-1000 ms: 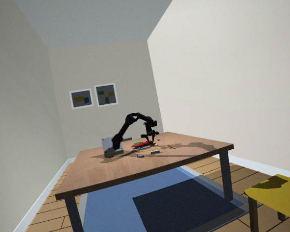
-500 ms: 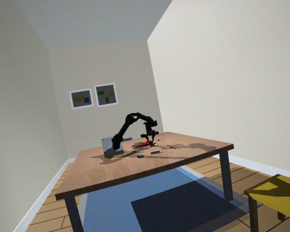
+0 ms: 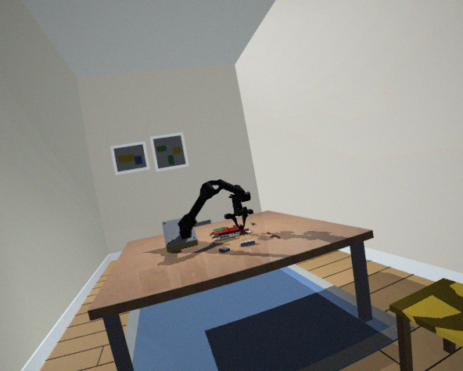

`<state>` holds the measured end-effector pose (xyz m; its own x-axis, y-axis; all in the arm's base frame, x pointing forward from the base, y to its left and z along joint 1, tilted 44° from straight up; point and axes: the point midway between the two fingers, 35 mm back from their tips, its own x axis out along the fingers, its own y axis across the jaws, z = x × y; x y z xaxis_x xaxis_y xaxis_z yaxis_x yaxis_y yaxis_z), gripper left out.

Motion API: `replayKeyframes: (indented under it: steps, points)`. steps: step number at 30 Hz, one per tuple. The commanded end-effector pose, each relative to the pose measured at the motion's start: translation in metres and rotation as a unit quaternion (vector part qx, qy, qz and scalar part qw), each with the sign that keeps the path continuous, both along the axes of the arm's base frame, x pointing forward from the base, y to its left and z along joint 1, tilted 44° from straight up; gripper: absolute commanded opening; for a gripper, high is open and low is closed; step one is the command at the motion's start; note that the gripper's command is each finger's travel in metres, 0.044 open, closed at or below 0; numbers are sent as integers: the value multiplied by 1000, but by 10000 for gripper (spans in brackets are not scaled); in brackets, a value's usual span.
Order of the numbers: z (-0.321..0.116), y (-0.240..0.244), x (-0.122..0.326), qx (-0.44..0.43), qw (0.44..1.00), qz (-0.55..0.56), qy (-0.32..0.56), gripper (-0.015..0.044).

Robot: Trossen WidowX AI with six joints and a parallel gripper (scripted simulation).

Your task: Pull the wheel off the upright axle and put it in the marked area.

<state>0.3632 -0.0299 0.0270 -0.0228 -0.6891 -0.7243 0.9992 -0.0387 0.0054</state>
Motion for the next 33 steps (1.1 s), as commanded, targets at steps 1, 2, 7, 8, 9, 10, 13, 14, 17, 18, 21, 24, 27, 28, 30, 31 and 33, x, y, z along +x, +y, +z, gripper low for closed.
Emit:
replayKeyframes:
  steps: [1,2,7,8,9,10,13,14,17,18,21,24,27,28,30,31,33]
  points:
    - [2,3,2,2,1000,1,-3,0]
    - [3,4,2,2,1000,1,-3,0]
    - [4,5,2,2,1000,1,-3,0]
    - [4,5,2,2,1000,1,-3,0]
    - [4,5,2,2,1000,1,-3,0]
    - [4,5,2,2,1000,1,-3,0]
    - [5,6,2,2,1000,1,-3,0]
    - [5,6,2,2,1000,1,-3,0]
    - [6,7,2,2,1000,1,-3,0]
    - [6,7,2,2,1000,1,-3,0]
    - [7,8,2,2,1000,1,-3,0]
    - [8,9,2,2,1000,1,-3,0]
    - [8,9,2,2,1000,2,-3,0]
    - [9,10,2,2,1000,2,-3,0]
    - [9,10,2,2,1000,2,-3,0]
    - [9,10,2,2,1000,2,-3,0]
    - [10,11,2,2,1000,2,-3,0]
